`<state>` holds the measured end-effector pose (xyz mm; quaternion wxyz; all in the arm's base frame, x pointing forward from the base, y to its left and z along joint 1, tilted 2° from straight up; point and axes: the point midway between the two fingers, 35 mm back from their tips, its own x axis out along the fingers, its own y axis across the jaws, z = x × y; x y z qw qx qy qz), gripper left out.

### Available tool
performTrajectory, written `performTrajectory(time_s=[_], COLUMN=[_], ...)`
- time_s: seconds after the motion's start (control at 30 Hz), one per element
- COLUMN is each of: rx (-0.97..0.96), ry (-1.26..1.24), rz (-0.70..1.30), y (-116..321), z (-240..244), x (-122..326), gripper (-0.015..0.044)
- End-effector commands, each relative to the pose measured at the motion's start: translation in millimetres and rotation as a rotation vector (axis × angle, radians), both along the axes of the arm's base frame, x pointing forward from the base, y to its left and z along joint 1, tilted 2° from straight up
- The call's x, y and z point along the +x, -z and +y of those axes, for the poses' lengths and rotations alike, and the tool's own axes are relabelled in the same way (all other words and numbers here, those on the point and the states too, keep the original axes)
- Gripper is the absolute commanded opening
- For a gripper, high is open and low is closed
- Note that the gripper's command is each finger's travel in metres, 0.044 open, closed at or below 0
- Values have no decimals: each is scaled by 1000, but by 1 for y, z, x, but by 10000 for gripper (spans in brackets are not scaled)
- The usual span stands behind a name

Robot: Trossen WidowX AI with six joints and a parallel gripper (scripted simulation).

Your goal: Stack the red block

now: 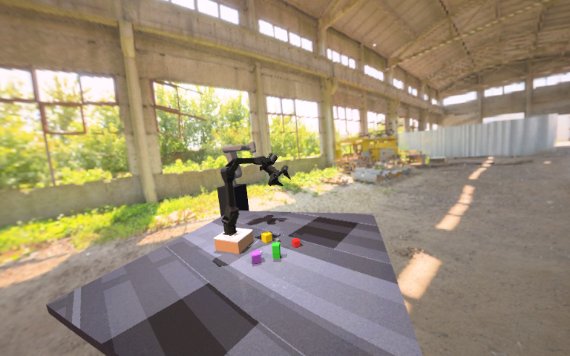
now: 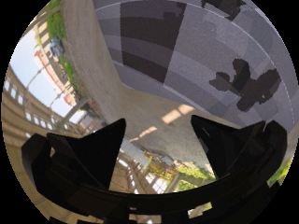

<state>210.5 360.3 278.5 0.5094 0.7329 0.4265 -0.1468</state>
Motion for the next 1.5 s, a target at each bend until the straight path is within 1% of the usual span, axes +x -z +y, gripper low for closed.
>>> performTrajectory(time_s=[0.0,0.03,0.37,0.77,1.13,1.47], rx=[-6,-26,-391,-765,-997,-1124], ry=[-3,-14,-242,-570,-934,-1315], rz=[-3,-10,-114,-133,-111,-131], y=[1,2,37,84,122,148], z=[0,-1,-29,-81,-136,-182], x=[1,3,52,106,141,161], gripper=[426,440,440,440,440,440])
